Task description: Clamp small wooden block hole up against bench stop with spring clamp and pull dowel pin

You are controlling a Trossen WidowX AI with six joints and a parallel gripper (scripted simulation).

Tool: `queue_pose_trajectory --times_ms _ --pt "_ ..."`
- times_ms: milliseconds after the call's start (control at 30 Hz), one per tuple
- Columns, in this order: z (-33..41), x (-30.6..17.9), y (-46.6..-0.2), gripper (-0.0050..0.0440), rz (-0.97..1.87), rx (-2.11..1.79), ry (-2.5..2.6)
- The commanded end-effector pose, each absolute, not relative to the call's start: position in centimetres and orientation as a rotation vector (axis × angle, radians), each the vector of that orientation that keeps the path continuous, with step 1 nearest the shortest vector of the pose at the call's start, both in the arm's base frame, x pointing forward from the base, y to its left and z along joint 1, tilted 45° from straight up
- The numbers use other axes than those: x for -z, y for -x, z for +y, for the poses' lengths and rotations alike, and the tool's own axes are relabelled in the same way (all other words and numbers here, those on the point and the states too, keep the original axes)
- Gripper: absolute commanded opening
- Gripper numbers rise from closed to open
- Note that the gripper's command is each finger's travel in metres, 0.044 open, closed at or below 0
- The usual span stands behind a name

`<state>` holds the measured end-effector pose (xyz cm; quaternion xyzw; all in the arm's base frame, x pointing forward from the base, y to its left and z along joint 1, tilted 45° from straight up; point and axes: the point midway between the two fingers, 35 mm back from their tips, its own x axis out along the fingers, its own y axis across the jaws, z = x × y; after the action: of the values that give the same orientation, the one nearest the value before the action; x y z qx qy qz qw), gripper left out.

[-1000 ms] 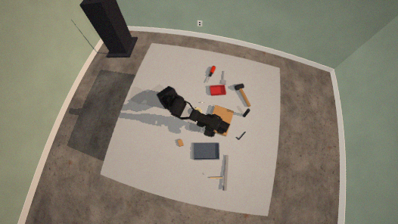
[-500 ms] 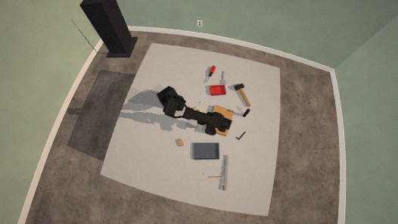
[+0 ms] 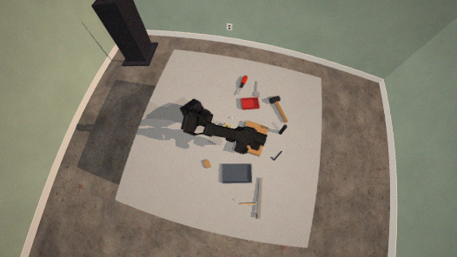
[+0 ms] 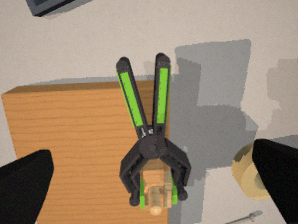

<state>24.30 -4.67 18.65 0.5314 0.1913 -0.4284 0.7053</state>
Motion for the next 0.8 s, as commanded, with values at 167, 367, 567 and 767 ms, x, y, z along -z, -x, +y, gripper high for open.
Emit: queue_pose_trajectory --times_ms 167,367,567,767 --pt "-4.1 -18.2 -24.6 0.0440 0.427 0.956 -1.183" --pt "-3.2 -17.6 -25.1 0.0440 0.429 0.961 -1.184" --pt "-2.4 -17.1 -25.4 0.0440 0.428 0.964 -1.185" --pt "-1.5 -16.6 -25.7 0.0440 0.427 0.965 -1.185"
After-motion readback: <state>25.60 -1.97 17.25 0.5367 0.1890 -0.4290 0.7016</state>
